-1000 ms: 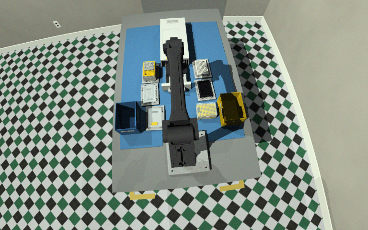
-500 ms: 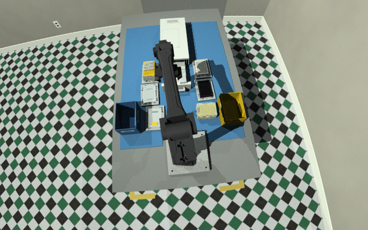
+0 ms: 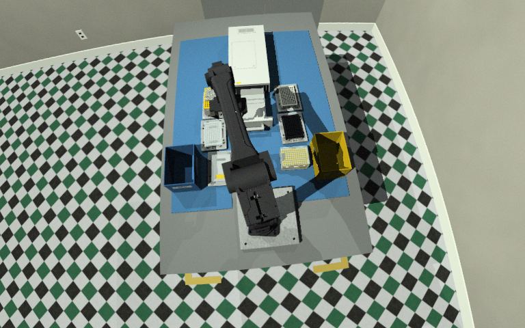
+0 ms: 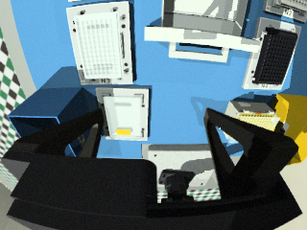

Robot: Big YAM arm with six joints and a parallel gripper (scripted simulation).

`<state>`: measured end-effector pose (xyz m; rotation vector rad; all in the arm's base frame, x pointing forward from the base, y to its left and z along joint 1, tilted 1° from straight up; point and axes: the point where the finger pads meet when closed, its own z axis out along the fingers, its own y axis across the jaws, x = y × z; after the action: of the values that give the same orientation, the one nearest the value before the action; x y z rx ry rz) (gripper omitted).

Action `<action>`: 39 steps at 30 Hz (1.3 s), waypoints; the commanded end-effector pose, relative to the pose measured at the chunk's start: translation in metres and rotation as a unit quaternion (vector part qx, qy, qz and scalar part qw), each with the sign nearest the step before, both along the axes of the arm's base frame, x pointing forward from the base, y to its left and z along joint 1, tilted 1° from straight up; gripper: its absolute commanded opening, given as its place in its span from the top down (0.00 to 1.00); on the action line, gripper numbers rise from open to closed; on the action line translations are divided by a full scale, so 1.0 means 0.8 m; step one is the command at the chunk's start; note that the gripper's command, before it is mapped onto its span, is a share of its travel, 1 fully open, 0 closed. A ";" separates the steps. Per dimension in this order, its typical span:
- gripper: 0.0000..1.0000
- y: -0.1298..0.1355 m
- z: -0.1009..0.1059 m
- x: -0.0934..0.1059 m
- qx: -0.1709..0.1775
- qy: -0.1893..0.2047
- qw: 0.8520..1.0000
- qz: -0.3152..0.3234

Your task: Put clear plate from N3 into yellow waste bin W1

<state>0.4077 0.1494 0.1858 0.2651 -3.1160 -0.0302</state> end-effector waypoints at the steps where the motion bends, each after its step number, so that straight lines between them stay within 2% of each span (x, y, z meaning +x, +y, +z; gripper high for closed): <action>1: 0.00 0.024 -0.001 0.015 0.007 -0.013 1.000 -0.007; 5: 0.00 0.047 0.004 0.028 0.013 -0.026 1.000 -0.007; 28: 0.00 0.144 -0.047 0.034 0.016 -0.023 1.000 -0.007; 35: 0.00 0.159 -0.054 0.035 0.016 -0.023 1.000 -0.007; 36: 0.00 0.154 -0.054 0.037 0.016 -0.022 1.000 -0.011; 37: 0.00 0.144 -0.056 0.024 0.010 -0.014 1.000 -0.007; 39: 0.00 0.144 -0.056 0.024 0.010 -0.014 1.000 -0.007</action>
<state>0.4170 0.2587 0.1284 0.2581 -3.1161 -0.0313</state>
